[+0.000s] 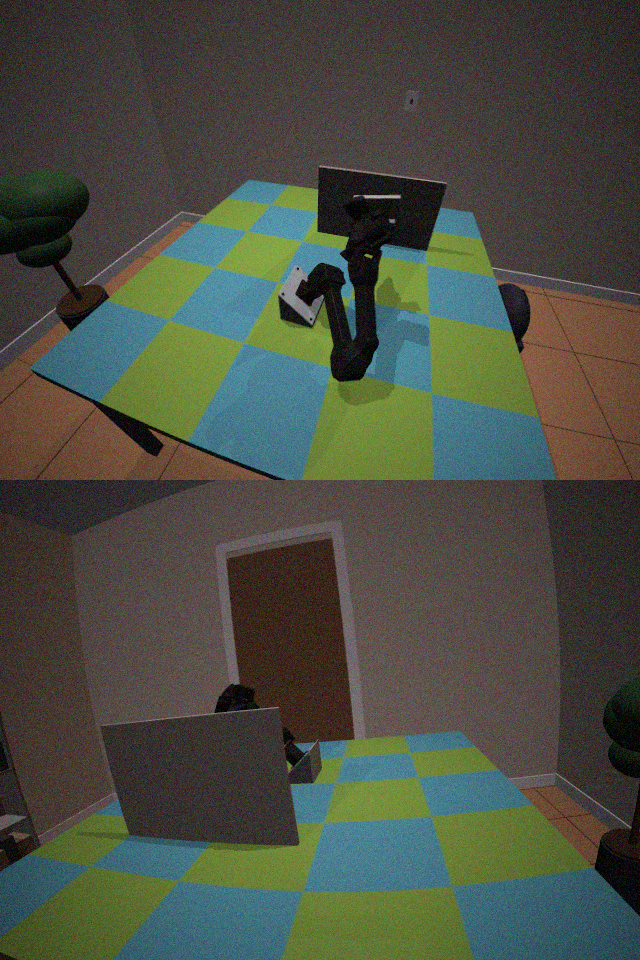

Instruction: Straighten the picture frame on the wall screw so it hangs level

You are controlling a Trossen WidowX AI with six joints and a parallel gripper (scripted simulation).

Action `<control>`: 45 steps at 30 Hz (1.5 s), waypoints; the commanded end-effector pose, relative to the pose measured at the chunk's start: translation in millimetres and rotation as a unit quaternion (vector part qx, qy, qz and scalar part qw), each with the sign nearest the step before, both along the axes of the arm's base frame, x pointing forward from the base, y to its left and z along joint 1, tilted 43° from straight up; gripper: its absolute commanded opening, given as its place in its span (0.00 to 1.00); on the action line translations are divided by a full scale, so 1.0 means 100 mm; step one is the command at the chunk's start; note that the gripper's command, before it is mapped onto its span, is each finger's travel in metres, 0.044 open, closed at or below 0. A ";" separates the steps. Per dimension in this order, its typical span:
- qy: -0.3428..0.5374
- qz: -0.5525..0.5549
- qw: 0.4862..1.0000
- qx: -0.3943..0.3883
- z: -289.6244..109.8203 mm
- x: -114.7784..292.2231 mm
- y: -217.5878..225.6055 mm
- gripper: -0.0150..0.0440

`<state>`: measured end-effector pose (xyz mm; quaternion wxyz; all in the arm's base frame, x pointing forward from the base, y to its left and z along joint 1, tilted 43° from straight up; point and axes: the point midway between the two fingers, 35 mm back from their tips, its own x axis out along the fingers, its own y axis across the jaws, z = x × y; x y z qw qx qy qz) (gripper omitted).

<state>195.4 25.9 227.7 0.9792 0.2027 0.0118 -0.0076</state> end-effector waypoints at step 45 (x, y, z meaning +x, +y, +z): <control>-0.002 -0.002 0.999 0.051 0.00 0.27 -0.07 0.69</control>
